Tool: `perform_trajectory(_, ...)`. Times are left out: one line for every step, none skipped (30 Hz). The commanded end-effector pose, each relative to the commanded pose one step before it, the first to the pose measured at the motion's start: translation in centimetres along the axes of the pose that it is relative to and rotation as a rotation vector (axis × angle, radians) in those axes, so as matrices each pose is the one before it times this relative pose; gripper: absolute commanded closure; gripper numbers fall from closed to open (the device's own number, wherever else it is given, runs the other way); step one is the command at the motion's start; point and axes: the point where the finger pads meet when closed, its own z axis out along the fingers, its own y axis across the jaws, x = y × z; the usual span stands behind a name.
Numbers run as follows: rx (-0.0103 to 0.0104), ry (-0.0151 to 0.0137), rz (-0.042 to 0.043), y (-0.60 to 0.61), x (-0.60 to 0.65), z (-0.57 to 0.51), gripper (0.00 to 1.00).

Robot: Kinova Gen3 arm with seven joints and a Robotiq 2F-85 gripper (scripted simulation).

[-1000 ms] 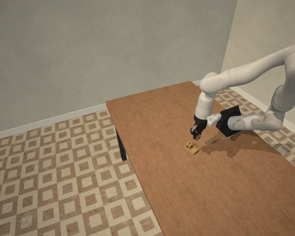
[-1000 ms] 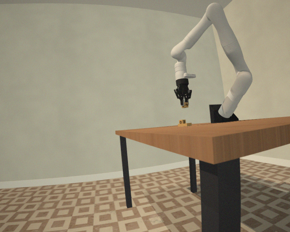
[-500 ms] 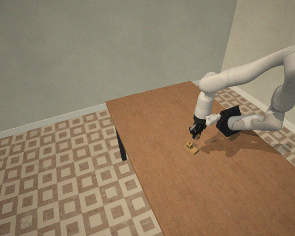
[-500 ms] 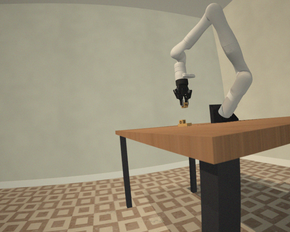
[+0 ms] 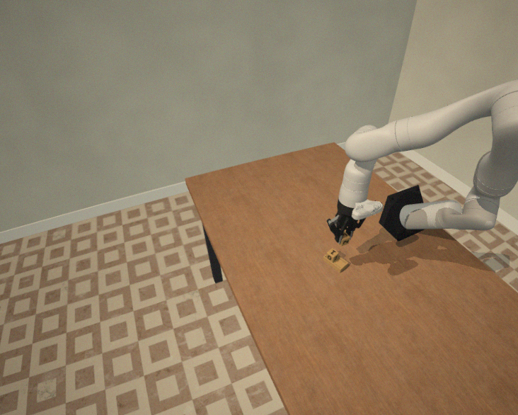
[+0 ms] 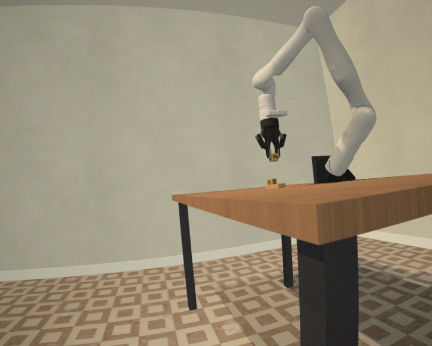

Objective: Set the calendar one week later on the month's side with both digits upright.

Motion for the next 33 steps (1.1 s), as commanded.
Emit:
perform_trajectory(0.00349,0.00262,0.04631,0.06,-0.208,0.139,0.74)
perform_trajectory(0.00023,0.00144,0.02673,0.03,-0.085,0.019,0.74)
perform_trajectory(0.00026,0.00146,0.02765,0.033,-0.088,0.019,0.74)
perform_trajectory(0.00029,0.00146,0.02855,0.037,-0.09,0.019,0.74)
perform_trajectory(0.00033,0.00146,0.02943,0.041,-0.092,0.019,0.74)
perform_trajectory(0.00036,0.00146,0.03029,0.045,-0.094,0.02,0.74)
perform_trajectory(0.0004,0.00145,0.03113,0.05,-0.096,0.02,0.74)
perform_trajectory(0.00043,0.00144,0.03196,0.054,-0.098,0.02,0.74)
perform_trajectory(0.00046,0.00142,0.03276,0.059,-0.099,0.02,0.74)
perform_trajectory(0.00049,0.00139,0.03353,0.064,-0.1,0.02,0.74)
perform_trajectory(0.00052,0.00136,0.03428,0.07,-0.1,0.02,0.74)
perform_trajectory(0.00054,0.00133,0.035,0.075,-0.101,0.02,0.74)
perform_trajectory(0.00056,0.00129,0.0357,0.081,-0.101,0.02,0.74)
perform_trajectory(0.0,0.0,0.0,0.0,0.0,0.0,0.74)
perform_trajectory(0.0,0.0,0.0,0.0,0.0,0.0,0.74)
perform_trajectory(0.00058,0.00125,0.03636,0.086,-0.1,0.019,0.74)
perform_trajectory(0.00059,0.0012,0.037,0.092,-0.099,0.019,0.74)
perform_trajectory(0.0006,0.00115,0.03761,0.098,-0.098,0.019,0.74)
perform_trajectory(0.00061,0.00109,0.03818,0.104,-0.096,0.018,0.74)
perform_trajectory(0.00061,0.00104,0.03873,0.11,-0.094,0.018,0.74)
perform_trajectory(0.0006,0.00098,0.03924,0.116,-0.092,0.017,0.74)
perform_trajectory(0.00059,0.00092,0.03971,0.121,-0.089,0.017,0.74)
perform_trajectory(0.00058,0.00086,0.04016,0.127,-0.085,0.016,0.74)
perform_trajectory(0.00055,0.00079,0.04057,0.132,-0.081,0.016,0.74)
perform_trajectory(0.00053,0.00073,0.04094,0.138,-0.077,0.015,0.74)
perform_trajectory(0.00049,0.00067,0.04128,0.143,-0.072,0.014,0.74)
perform_trajectory(0.00045,0.00061,0.04158,0.148,-0.067,0.014,0.74)
perform_trajectory(0.00041,0.00055,0.04184,0.152,-0.062,0.013,0.74)
perform_trajectory(0.00036,0.0005,0.04207,0.156,-0.056,0.012,0.74)
perform_trajectory(0.00031,0.00045,0.04226,0.16,-0.05,0.012,0.74)
perform_trajectory(0.0,0.0,0.0,0.0,0.0,0.0,0.74)
perform_trajectory(0.0,0.0,0.0,0.0,0.0,0.0,0.74)
perform_trajectory(0.00025,0.0004,0.04242,0.164,-0.043,0.011,0.74)
